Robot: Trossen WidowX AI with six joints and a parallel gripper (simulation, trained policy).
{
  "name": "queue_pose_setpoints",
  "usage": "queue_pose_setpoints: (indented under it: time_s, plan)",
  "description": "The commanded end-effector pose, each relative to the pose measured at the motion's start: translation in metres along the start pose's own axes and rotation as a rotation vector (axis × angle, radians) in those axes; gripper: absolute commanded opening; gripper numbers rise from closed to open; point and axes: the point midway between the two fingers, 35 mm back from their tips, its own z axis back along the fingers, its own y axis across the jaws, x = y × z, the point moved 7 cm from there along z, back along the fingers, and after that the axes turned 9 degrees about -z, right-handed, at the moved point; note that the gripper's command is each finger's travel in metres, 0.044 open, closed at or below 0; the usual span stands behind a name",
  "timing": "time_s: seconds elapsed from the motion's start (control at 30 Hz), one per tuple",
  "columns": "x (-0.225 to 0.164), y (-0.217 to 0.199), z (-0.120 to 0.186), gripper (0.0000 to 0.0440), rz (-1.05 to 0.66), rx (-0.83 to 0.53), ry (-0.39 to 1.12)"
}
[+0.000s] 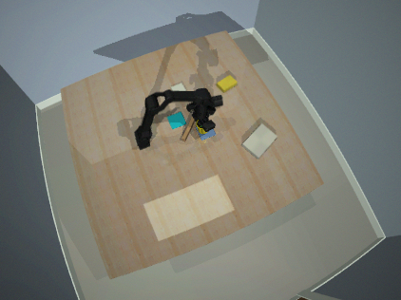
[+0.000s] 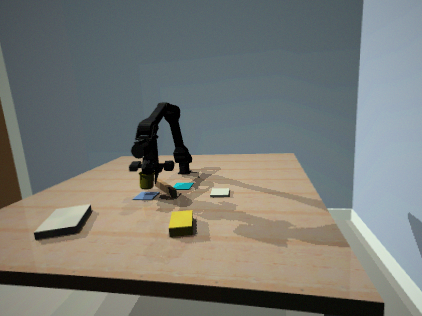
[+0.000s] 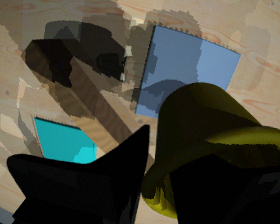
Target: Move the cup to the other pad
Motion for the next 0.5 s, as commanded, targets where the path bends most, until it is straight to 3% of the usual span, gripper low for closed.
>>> queue_pose_setpoints:
  time_s: [0.0, 0.47]
  plan:
    - [-0.001, 0.005, 0.009, 0.0026, 0.020, 0.008, -0.009]
    - [-0.006, 0.038, 0.040, 0.0016, 0.096, 0.013, -0.058]
